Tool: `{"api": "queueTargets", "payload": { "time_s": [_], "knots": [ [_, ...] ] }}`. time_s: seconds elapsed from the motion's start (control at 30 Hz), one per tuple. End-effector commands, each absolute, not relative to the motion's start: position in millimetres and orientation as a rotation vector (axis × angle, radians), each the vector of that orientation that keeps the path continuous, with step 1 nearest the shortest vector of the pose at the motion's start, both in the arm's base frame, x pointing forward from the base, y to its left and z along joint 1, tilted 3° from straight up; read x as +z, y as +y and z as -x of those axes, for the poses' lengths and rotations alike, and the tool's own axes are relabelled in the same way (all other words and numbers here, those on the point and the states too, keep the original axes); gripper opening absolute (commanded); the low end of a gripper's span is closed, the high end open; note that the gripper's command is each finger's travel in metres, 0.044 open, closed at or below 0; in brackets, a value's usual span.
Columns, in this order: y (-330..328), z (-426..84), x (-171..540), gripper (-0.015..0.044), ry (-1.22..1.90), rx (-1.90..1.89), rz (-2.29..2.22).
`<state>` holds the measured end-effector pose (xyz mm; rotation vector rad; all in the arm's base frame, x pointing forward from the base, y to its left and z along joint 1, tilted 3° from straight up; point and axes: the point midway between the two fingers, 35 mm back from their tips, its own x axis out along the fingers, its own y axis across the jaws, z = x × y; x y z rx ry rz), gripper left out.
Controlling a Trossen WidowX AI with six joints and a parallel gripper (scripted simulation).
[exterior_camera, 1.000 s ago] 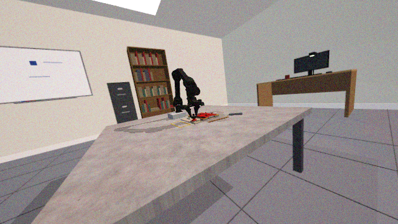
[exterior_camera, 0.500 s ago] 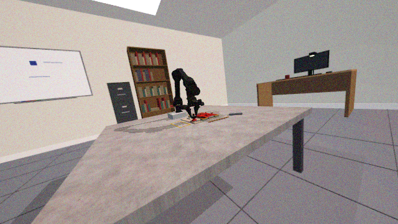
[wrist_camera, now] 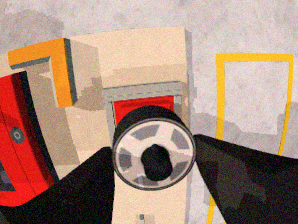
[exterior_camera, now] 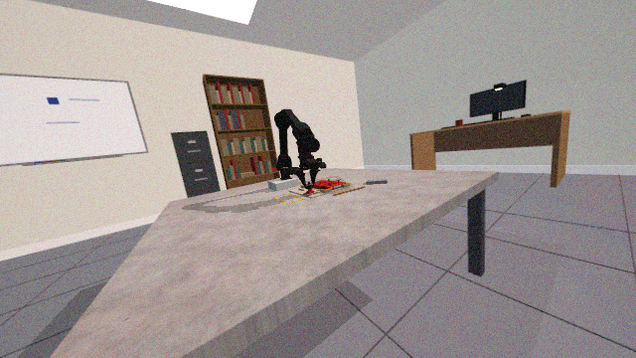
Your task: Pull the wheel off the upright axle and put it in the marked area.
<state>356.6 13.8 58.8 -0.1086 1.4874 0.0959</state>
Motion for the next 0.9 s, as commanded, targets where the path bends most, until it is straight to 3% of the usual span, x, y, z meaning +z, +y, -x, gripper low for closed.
{"api": "queueTargets", "payload": {
  "time_s": [0.0, 0.87],
  "knots": [
    [13.8, -357.6, 63.5, 0.0000, 1.480, 0.097, 0.109],
    [13.9, -357.0, 72.0, 0.0000, 1.479, 0.098, 0.110]
  ]
}}
